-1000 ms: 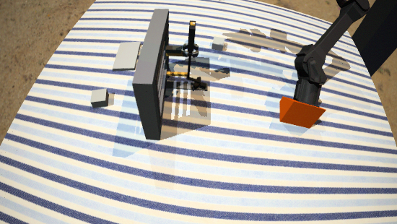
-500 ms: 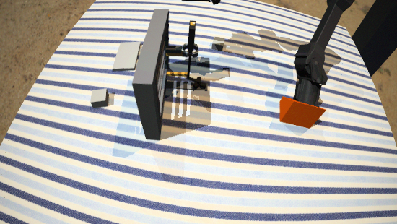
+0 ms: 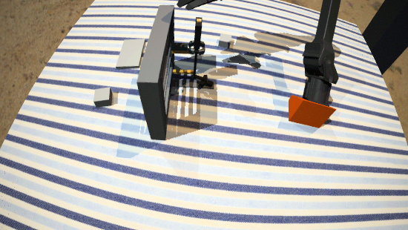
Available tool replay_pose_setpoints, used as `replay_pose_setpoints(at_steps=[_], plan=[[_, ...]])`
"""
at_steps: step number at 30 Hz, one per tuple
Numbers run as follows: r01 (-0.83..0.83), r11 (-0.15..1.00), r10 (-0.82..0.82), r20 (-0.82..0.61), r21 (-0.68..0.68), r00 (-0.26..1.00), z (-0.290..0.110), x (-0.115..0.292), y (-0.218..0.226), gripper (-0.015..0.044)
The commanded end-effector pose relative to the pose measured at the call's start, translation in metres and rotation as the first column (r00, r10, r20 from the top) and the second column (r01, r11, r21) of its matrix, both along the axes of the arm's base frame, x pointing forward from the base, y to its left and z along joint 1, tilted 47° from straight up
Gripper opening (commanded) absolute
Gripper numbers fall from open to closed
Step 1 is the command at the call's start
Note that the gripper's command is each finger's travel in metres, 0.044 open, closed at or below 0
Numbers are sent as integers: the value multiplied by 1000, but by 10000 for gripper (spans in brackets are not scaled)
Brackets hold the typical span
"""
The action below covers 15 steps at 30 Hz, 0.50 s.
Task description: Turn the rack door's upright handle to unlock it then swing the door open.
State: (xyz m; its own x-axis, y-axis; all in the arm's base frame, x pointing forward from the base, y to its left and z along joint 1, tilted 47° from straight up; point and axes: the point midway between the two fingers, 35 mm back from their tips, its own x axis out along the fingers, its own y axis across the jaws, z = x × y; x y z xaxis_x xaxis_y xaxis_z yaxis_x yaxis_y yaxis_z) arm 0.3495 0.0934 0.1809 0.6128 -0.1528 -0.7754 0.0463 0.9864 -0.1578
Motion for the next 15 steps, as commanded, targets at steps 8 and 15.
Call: replay_pose_setpoints(at_steps=[8,15], plan=[[-7,981,-32,-197,-192,980,-16,-14,22,281],[-48,940,-56,-292,-338,955,-21,-25,33,281]])
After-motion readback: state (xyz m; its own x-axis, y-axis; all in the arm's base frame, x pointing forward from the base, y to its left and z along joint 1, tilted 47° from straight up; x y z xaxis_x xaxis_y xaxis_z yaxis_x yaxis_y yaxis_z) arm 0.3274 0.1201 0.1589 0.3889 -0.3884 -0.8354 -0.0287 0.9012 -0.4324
